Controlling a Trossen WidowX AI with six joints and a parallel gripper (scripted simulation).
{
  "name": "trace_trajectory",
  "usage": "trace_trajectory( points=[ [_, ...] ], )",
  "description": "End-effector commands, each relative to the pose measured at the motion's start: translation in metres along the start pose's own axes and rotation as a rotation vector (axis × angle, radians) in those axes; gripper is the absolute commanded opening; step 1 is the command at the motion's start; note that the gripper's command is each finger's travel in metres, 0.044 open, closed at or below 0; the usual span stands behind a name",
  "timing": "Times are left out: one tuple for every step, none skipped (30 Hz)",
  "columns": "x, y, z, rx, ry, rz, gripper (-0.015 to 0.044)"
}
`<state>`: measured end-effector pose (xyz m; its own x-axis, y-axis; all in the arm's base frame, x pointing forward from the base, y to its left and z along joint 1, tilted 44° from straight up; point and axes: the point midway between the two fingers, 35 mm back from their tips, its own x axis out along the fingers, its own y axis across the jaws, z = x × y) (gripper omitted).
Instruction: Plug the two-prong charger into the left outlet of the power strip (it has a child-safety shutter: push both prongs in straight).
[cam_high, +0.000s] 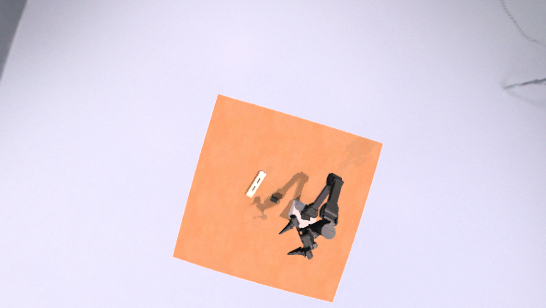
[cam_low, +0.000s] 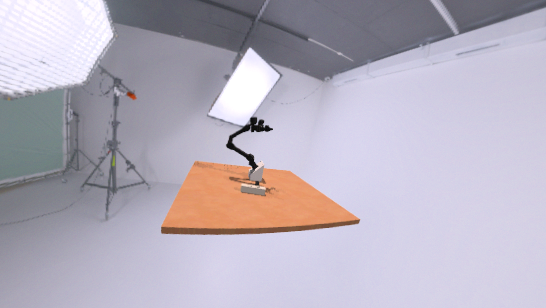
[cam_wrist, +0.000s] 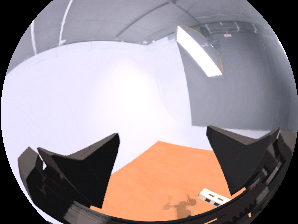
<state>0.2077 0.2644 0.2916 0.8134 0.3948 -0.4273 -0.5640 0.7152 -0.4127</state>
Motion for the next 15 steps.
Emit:
trace_trajectory(
  points=[
    [0.021, -0.006, -0.024, 0.014, 0.096, -0.042, 0.044],
    [0.024, -0.008, -0.029, 0.018, 0.115, -0.051, 0.044],
    [0.028, -0.009, -0.033, 0.023, 0.133, -0.06, 0.044],
    [0.032, -0.011, -0.038, 0.027, 0.152, -0.069, 0.044],
    [0.035, -0.013, -0.042, 0.032, 0.17, -0.078, 0.044],
    [0.039, -0.015, -0.047, 0.037, 0.189, -0.087, 0.044],
    [0.042, -0.017, -0.052, 0.041, 0.207, -0.097, 0.044],
    [0.045, -0.019, -0.057, 0.046, 0.226, -0.106, 0.044],
    [0.048, -0.021, -0.062, 0.051, 0.245, -0.115, 0.044],
    [0.052, -0.023, -0.067, 0.057, 0.263, -0.124, 0.044],
    [0.054, -0.025, -0.071, 0.062, 0.282, -0.133, 0.044],
    [0.057, -0.027, -0.077, 0.067, 0.3, -0.142, 0.044],
    [0.06, -0.029, -0.082, 0.073, 0.319, -0.151, 0.044],
    [0.063, -0.031, -0.087, 0.078, 0.338, -0.161, 0.044],
    [0.065, -0.033, -0.092, 0.084, 0.356, -0.17, 0.044]
  ],
)
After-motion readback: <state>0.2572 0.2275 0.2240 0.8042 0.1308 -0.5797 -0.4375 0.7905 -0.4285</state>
